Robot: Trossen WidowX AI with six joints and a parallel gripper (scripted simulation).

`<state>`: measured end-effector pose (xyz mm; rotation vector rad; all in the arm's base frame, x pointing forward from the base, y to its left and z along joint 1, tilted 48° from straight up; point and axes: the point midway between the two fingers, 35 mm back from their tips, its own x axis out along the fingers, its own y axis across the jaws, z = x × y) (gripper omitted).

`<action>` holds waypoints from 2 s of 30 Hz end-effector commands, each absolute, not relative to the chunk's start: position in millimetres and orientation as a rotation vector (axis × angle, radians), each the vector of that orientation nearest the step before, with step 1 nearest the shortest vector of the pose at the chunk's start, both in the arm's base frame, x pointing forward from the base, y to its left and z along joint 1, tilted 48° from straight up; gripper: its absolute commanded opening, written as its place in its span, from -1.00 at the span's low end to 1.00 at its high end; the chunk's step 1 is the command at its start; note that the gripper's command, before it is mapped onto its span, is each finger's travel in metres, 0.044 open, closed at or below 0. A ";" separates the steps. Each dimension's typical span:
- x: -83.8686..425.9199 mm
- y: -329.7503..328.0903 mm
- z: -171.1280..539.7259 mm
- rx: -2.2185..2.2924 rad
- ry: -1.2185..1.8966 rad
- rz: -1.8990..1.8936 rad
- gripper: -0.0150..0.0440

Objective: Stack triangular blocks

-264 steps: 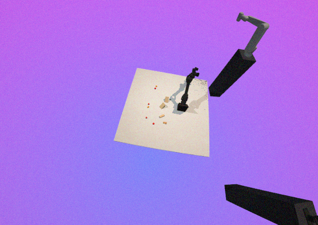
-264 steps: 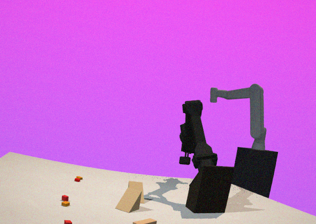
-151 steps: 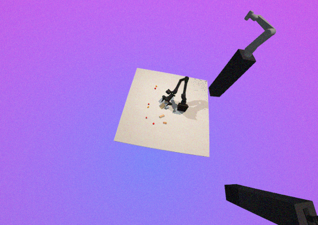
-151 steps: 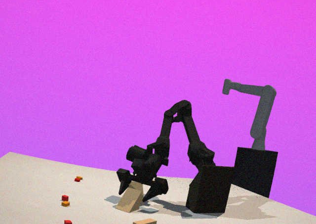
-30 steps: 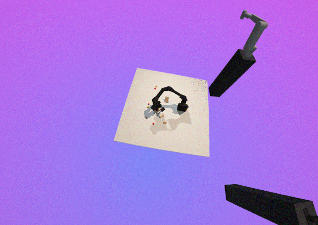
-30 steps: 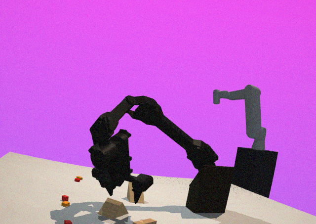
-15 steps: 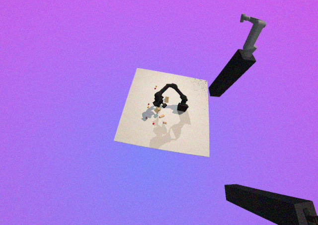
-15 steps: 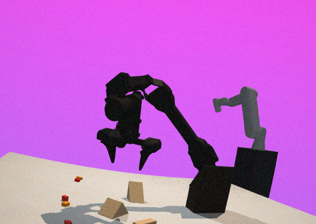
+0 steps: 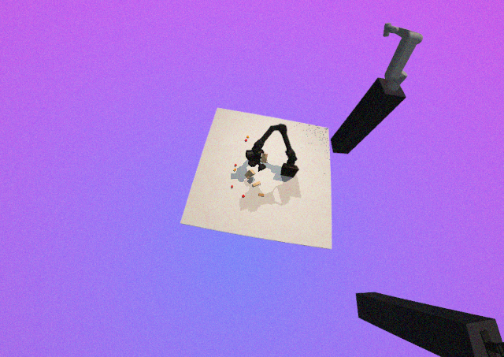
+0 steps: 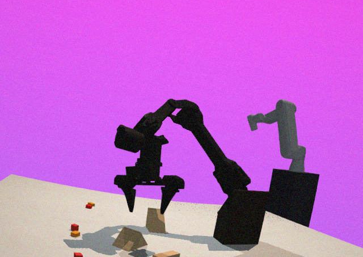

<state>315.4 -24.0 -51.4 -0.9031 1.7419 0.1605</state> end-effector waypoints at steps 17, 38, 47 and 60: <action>283.8 -55.8 -39.0 -0.952 1.146 0.297 1.00; 323.4 -78.2 -114.5 -0.953 1.145 0.296 1.00; 325.8 -81.4 -125.7 -0.954 1.145 0.296 1.00; 325.8 -81.4 -125.7 -0.954 1.145 0.296 1.00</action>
